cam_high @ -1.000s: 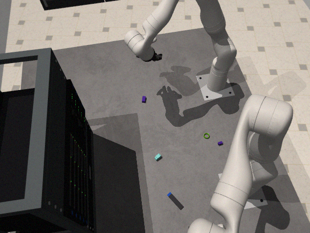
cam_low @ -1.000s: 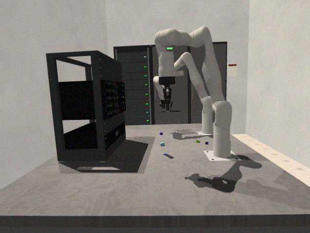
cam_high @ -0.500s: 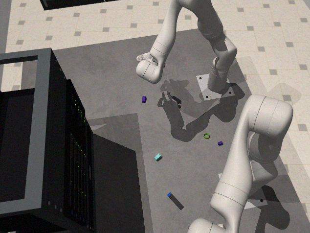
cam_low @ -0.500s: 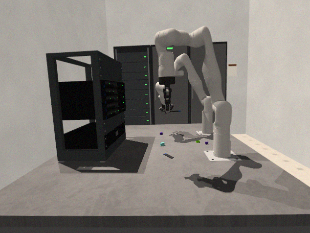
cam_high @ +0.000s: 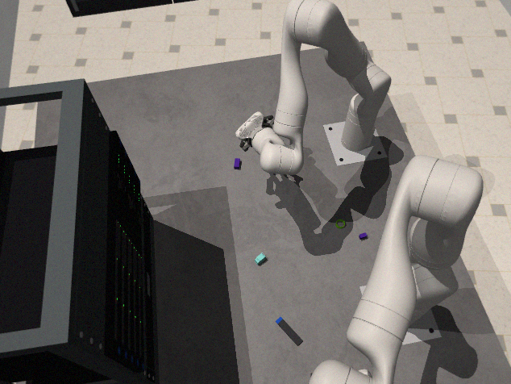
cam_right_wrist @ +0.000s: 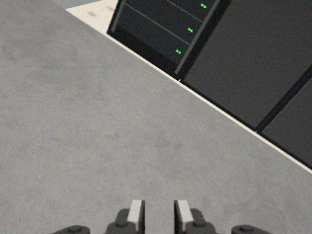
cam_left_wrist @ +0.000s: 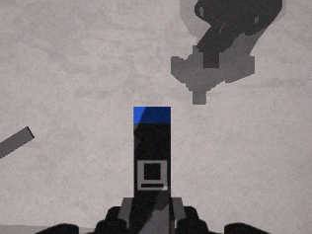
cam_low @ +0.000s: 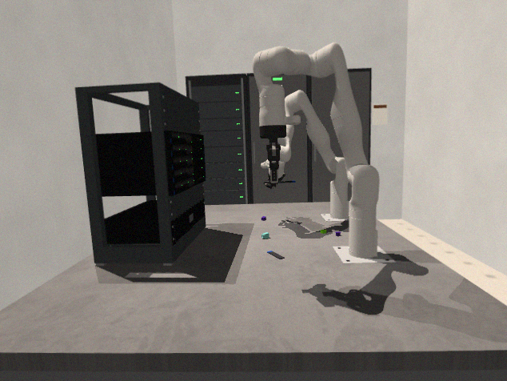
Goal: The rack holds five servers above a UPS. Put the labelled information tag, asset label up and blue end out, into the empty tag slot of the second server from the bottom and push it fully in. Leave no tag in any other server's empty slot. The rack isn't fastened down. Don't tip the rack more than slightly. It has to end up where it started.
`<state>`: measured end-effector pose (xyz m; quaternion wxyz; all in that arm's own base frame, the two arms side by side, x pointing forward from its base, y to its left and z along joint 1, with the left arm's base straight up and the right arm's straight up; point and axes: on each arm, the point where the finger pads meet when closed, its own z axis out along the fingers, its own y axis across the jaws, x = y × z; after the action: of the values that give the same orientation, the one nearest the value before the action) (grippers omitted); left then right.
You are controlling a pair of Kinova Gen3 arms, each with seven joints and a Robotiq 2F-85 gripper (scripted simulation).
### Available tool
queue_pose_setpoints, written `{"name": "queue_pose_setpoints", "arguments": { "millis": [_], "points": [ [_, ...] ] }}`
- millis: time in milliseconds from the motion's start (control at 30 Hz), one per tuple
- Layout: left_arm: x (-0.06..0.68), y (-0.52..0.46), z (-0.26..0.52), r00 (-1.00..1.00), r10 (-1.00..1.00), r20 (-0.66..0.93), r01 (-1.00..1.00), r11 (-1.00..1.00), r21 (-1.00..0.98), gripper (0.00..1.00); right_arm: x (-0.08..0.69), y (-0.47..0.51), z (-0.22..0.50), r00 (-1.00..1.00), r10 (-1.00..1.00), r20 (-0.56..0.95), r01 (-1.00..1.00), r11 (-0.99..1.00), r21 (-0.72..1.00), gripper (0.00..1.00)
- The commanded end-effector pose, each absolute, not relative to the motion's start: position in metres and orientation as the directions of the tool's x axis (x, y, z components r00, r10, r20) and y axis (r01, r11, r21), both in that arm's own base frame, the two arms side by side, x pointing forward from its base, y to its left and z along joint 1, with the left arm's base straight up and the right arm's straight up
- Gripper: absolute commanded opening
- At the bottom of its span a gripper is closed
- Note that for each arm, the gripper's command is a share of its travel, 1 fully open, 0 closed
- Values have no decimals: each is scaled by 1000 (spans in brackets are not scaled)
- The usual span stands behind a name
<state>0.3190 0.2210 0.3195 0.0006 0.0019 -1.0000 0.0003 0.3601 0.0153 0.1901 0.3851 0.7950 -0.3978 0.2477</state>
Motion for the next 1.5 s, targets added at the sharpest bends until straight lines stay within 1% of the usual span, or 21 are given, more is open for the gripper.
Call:
{"name": "queue_pose_setpoints", "arguments": {
  "millis": [0, 267, 300, 367, 600, 867, 933, 1233, 1467],
  "points": [
    [319, 221, 320, -1000, -4, 0, -4, 1000, 0, 192, 362, 33, 190, 645, -312, 698, -744, -465, 479, 263],
    [319, 221, 320, -1000, -4, 0, -4, 1000, 0, 192, 363, 74, 192, 747, -27, 665, -560, -565, 606, 263],
    [319, 221, 320, -1000, -4, 0, -4, 1000, 0, 192, 363, 79, 193, 753, 10, 658, -536, -571, 621, 263],
    [319, 221, 320, -1000, -4, 0, -4, 1000, 0, 192, 363, 79, 193, 753, 10, 658, -536, -571, 621, 263],
    [319, 221, 320, -1000, -4, 0, -4, 1000, 0, 192, 359, 118, 196, 757, 261, 599, -371, -583, 723, 263],
    [319, 221, 320, -1000, -4, 0, -4, 1000, 0, 192, 351, 162, 201, 690, 516, 508, -206, -532, 821, 263],
    [319, 221, 320, -1000, -4, 0, -4, 1000, 0, 192, 351, 162, 201, 690, 516, 508, -206, -532, 821, 263],
    [319, 221, 320, -1000, -4, 0, -4, 1000, 0, 192, 334, 210, 206, 553, 737, 388, -74, -420, 904, 263],
    [319, 221, 320, -1000, -4, 0, -4, 1000, 0, 192, 320, 240, 210, 447, 841, 305, -20, -332, 943, 263]
  ]
}}
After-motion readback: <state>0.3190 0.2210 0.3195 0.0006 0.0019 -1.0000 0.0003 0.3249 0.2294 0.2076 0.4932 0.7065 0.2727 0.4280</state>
